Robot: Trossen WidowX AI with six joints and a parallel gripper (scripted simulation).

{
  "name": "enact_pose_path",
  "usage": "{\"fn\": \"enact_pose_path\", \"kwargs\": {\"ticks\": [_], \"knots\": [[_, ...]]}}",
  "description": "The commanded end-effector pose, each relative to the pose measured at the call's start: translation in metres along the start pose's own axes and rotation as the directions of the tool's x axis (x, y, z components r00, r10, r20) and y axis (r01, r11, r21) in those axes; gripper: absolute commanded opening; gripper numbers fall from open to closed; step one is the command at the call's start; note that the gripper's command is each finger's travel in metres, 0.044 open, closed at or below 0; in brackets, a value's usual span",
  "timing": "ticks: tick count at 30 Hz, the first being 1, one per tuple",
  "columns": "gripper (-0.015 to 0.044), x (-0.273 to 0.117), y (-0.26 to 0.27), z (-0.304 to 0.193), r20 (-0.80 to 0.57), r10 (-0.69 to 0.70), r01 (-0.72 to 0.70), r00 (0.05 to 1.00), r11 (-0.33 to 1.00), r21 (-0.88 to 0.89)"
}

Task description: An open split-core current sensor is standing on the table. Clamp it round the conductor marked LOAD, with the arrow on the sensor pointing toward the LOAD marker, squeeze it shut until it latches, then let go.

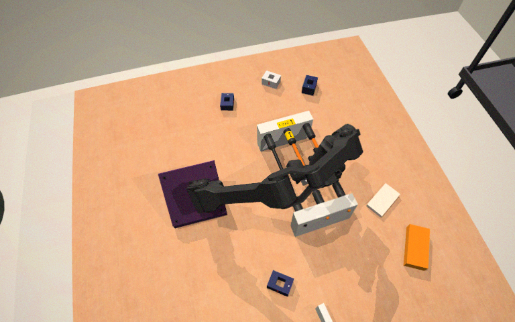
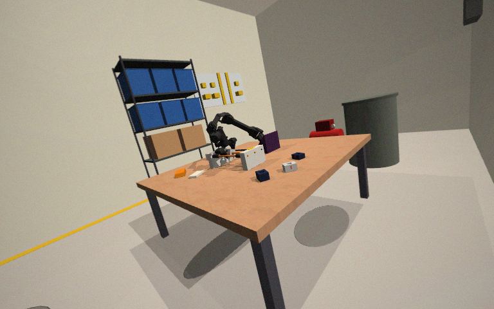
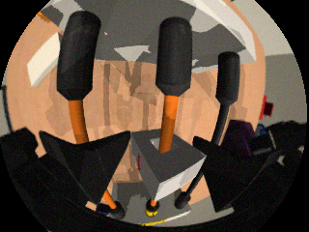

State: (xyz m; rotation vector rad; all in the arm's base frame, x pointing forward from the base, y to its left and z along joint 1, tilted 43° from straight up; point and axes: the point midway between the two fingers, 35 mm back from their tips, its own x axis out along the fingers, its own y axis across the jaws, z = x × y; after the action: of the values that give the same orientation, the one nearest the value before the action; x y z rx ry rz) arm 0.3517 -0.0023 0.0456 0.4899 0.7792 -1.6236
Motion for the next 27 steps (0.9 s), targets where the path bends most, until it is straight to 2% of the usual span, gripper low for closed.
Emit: {"fn": "enact_pose_path", "kwargs": {"ticks": [1, 26, 27], "knots": [[0.0, -0.0026, 0.0023, 0.0006, -0.005, 0.008, -0.008, 1.0, 1.0, 0.01], [0.0, 0.0025, 0.0028, 0.0007, -0.004, 0.007, -0.007, 1.0, 1.0, 0.008], [0.0026, -0.0004, 0.002, 0.0009, -0.006, 0.005, -0.005, 1.0, 1.0, 0.01]]}}
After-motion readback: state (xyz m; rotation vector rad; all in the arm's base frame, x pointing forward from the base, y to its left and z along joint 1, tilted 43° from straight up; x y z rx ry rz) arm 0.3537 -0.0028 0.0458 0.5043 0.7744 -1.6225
